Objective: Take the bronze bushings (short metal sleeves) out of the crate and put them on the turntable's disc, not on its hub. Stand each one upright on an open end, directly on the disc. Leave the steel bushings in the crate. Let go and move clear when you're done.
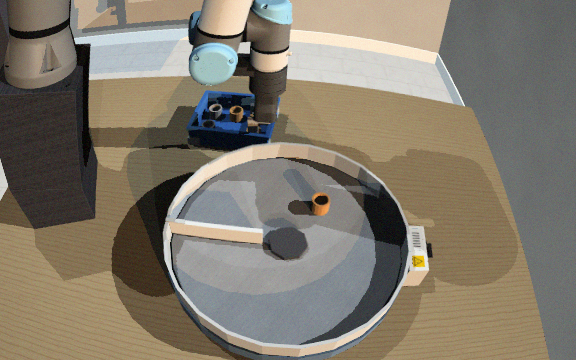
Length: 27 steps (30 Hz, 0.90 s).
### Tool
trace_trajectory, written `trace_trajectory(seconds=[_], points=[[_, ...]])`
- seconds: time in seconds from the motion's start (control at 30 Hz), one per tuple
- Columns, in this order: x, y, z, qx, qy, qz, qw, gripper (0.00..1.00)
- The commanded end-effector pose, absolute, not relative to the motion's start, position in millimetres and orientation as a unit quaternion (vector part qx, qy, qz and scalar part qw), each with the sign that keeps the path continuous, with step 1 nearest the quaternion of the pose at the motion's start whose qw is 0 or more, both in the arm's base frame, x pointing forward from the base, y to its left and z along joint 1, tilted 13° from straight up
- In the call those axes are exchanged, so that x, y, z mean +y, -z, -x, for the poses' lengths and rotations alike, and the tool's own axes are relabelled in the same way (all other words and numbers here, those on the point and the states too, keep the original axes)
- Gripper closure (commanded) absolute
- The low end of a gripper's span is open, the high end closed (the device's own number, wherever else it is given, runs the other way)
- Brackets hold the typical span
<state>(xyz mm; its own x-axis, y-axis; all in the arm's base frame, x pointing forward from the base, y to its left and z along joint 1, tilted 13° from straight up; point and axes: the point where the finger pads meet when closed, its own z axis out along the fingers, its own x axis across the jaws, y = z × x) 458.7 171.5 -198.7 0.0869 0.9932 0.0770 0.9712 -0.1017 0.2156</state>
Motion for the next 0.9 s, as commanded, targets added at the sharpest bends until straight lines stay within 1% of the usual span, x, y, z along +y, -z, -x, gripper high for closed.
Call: trace_trajectory(seconds=[0.0, 0.87], points=[[171.9, 203.0, -460.3, 0.668, -0.102, -0.735, 0.055, 0.24], [172.1, 205.5, -460.9, 0.668, -0.102, -0.735, 0.055, 0.24]])
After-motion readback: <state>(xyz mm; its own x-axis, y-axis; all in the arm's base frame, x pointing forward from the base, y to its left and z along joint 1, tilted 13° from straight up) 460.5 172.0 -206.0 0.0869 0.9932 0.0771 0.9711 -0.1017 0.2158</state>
